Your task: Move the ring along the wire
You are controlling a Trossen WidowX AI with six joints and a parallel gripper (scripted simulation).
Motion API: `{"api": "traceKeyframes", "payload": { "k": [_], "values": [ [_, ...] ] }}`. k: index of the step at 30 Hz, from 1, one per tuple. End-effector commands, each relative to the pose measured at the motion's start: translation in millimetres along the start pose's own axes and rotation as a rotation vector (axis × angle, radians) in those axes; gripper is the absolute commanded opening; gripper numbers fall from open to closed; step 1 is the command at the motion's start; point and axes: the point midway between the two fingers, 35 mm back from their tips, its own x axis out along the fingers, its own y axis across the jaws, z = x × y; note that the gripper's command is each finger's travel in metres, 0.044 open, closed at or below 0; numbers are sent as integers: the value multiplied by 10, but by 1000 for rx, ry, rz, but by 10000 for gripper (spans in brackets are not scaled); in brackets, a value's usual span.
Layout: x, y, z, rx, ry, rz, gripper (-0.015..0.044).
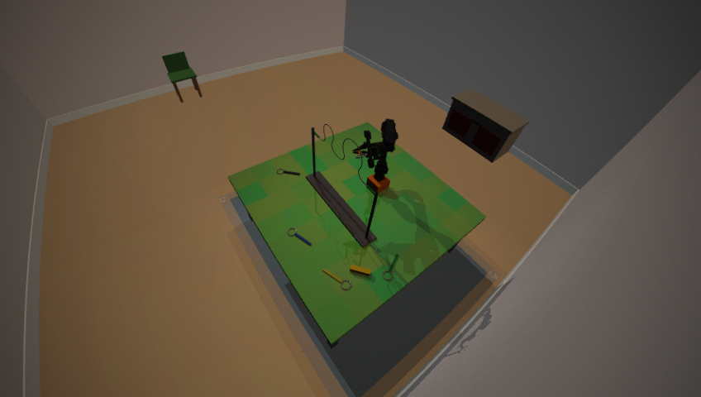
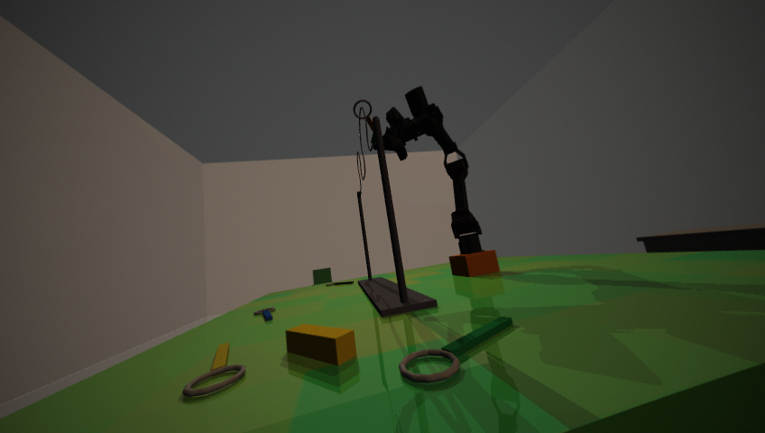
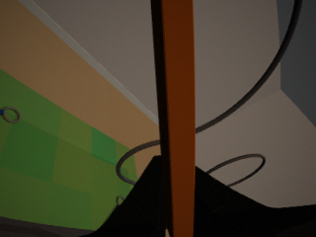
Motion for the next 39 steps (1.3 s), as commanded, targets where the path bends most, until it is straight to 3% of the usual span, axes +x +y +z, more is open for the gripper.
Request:
{"api": "traceKeyframes", "payload": {
  "k": [1, 32, 39],
  "values": [
    [-8, -48, -16, -43, -5, -31, -150],
    [-5, -178, 10, -387, -47, -218, -150],
    [89, -218, 29, -461, -131, -242, -150]
  ]
}}
